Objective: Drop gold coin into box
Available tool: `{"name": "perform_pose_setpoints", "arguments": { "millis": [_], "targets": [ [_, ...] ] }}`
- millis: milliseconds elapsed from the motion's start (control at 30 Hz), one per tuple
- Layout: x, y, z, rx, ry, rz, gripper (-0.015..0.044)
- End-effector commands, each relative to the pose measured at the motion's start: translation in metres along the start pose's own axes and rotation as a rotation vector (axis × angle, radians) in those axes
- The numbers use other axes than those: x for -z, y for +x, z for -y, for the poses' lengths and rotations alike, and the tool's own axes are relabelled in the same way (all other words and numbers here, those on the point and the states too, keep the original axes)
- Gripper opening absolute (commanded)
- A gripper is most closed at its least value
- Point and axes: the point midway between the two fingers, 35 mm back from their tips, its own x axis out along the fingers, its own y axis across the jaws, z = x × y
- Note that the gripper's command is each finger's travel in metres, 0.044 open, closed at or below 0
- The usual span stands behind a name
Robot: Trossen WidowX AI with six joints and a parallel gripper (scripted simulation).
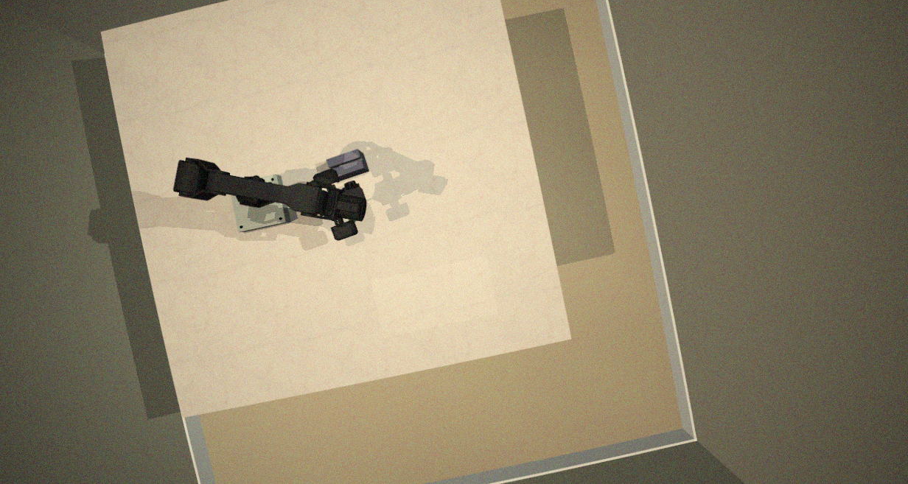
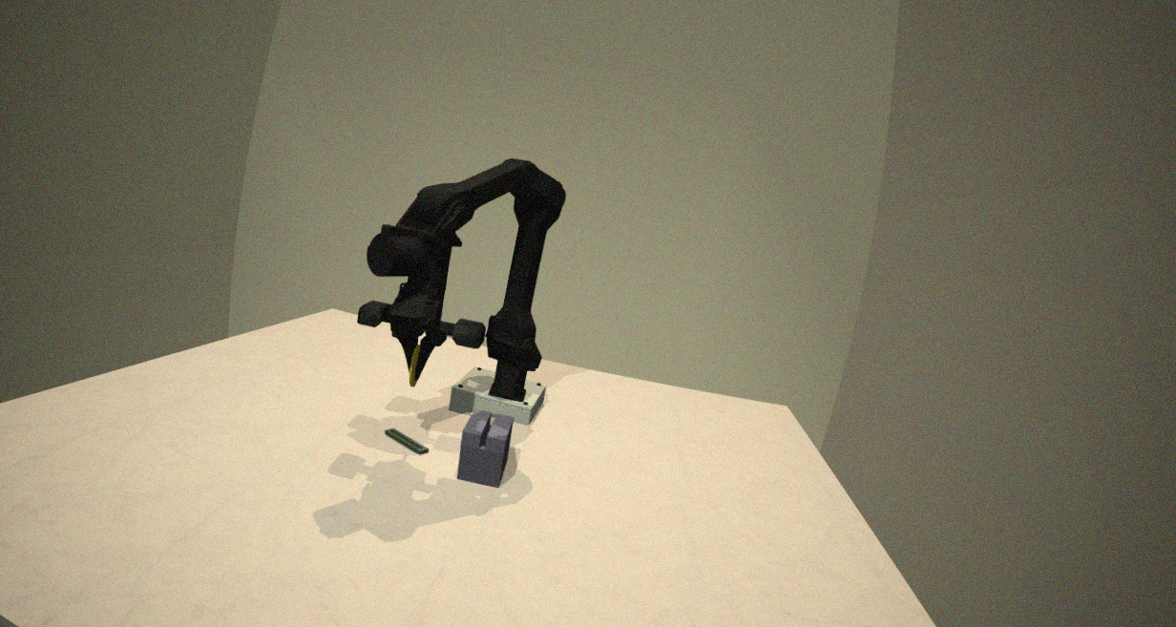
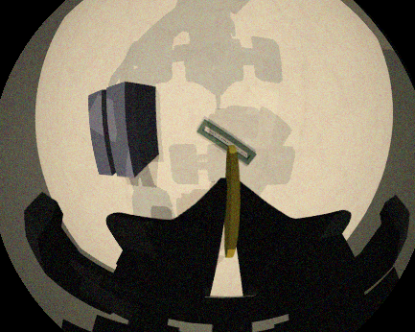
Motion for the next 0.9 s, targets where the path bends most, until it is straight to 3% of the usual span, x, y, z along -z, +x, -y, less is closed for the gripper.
{"name": "perform_pose_setpoints", "arguments": {
  "millis": [0,867],
  "targets": [
    [0.000,0.000,-0.001,-0.002,0.024,0.000,0.0000],
    [-0.025,-0.001,-0.061,-0.005,0.016,0.004,0.0000]
  ]
}}
